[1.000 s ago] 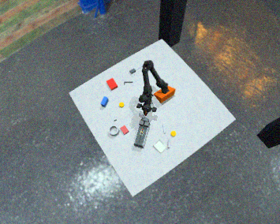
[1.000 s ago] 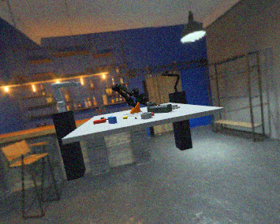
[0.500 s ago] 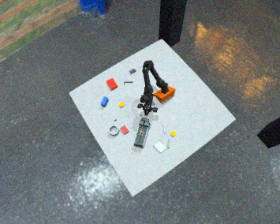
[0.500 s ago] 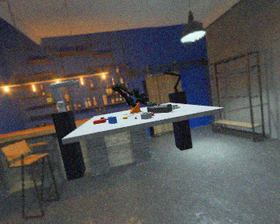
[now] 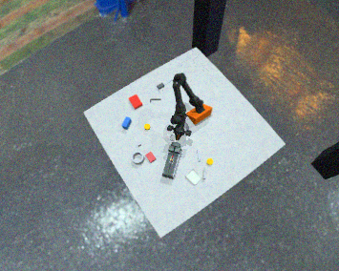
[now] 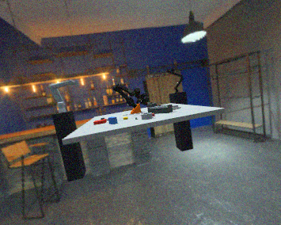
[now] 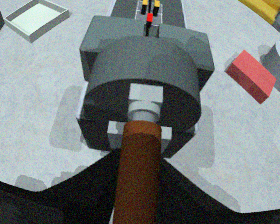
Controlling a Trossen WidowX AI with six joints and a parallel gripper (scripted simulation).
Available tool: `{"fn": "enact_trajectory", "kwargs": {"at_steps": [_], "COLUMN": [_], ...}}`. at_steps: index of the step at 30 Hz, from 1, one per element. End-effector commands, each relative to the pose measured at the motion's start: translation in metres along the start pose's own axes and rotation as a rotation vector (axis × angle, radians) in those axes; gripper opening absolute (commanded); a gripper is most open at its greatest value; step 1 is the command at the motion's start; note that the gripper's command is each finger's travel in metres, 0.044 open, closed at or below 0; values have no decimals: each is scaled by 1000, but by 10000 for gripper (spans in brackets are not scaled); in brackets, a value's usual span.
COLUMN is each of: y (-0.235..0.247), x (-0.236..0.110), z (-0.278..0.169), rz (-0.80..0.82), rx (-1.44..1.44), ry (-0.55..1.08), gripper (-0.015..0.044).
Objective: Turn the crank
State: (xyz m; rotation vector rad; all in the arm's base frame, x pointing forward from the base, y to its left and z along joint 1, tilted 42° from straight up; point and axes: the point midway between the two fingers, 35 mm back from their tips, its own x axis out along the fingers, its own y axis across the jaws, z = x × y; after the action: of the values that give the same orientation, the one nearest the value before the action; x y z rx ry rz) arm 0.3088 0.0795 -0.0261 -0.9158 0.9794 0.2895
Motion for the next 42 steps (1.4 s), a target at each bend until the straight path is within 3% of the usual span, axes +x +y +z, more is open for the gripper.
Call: {"fn": "enact_trajectory", "kwargs": {"at_steps": [1, 42], "y": [9, 19], "x": [0, 5], "z": [-1, -5], "rz": [23, 23], "rx": [-10, -10], "ry": [-4, -4], "gripper": [0, 0]}}
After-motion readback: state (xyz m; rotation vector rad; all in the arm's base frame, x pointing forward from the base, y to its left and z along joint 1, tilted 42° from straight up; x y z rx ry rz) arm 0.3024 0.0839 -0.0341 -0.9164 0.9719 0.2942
